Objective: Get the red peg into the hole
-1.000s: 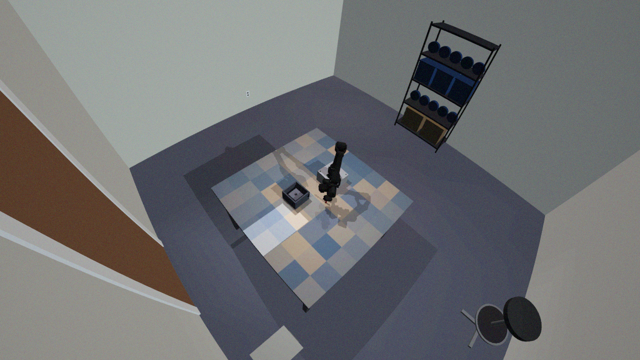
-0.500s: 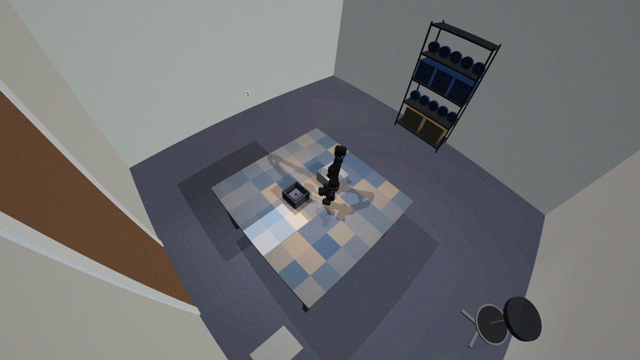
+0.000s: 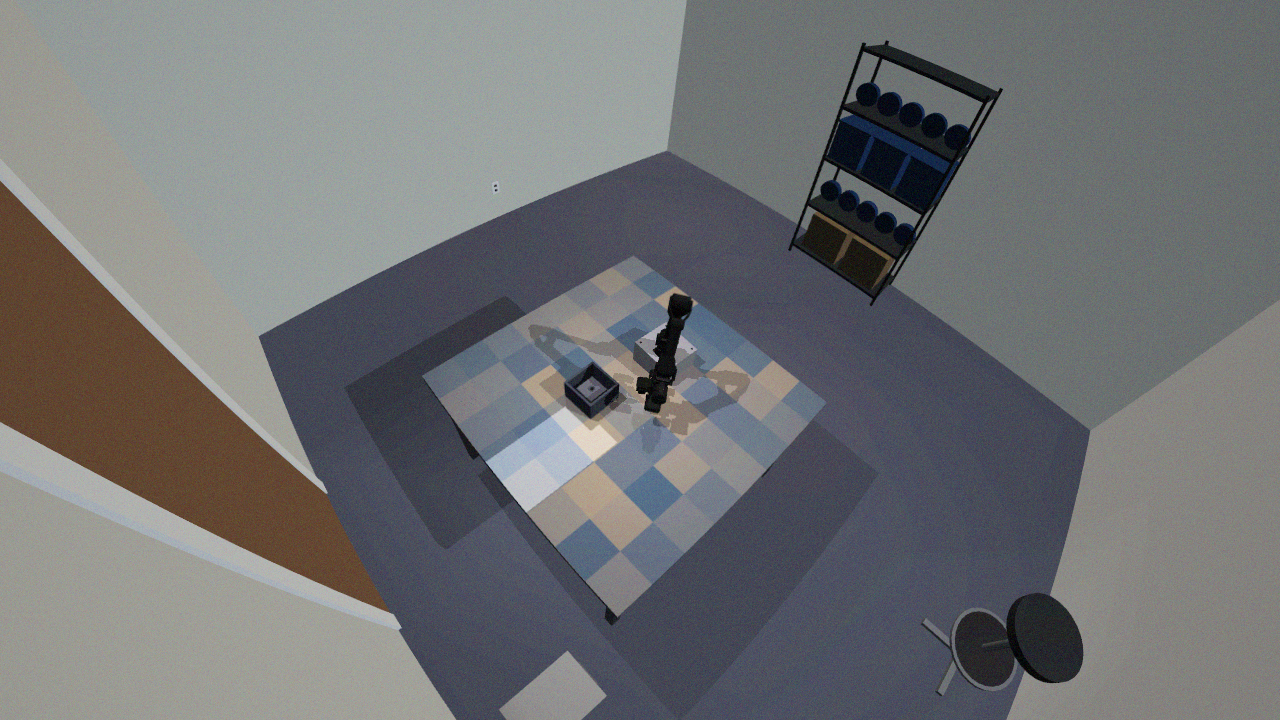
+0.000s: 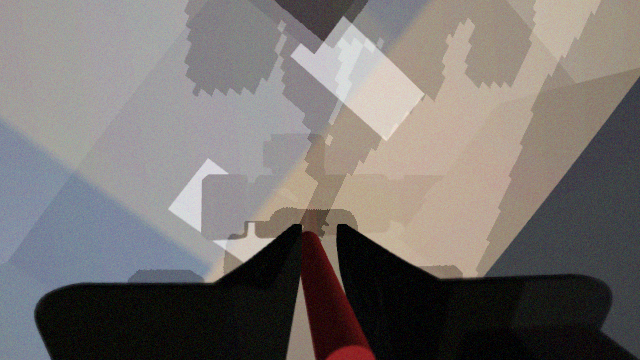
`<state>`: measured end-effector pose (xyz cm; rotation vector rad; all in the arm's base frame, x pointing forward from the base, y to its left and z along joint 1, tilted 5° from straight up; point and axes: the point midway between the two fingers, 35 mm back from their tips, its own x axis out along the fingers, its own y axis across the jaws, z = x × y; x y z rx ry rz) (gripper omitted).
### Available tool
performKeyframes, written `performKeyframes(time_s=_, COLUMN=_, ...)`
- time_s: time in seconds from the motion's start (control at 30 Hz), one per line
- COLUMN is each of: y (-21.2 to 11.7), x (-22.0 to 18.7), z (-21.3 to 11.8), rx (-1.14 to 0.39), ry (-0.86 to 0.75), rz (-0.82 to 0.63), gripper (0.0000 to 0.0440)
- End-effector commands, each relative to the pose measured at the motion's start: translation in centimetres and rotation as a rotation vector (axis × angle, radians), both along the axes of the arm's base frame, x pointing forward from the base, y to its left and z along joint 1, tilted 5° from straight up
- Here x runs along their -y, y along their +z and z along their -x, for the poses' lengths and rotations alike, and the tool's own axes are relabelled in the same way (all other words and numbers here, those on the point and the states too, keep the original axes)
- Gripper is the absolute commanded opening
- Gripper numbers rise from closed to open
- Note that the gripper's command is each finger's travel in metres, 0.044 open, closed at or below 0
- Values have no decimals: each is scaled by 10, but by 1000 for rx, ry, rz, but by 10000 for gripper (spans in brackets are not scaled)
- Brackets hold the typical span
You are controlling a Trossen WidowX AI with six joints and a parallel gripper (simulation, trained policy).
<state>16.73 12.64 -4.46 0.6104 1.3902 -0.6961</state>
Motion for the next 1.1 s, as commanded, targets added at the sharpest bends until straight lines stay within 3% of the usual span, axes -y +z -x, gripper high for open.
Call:
performKeyframes(time_s=0.0, y=0, x=-1, z=-2, rx=-27, ry=-9, rz=-14, gripper=2)
performKeyframes(time_s=0.57, y=60, x=9, z=-51, rx=115, ry=90, rz=68, gripper=0)
performKeyframes(time_s=1.07, y=115, x=40, z=-101, rx=180, ry=62, rz=119, gripper=0)
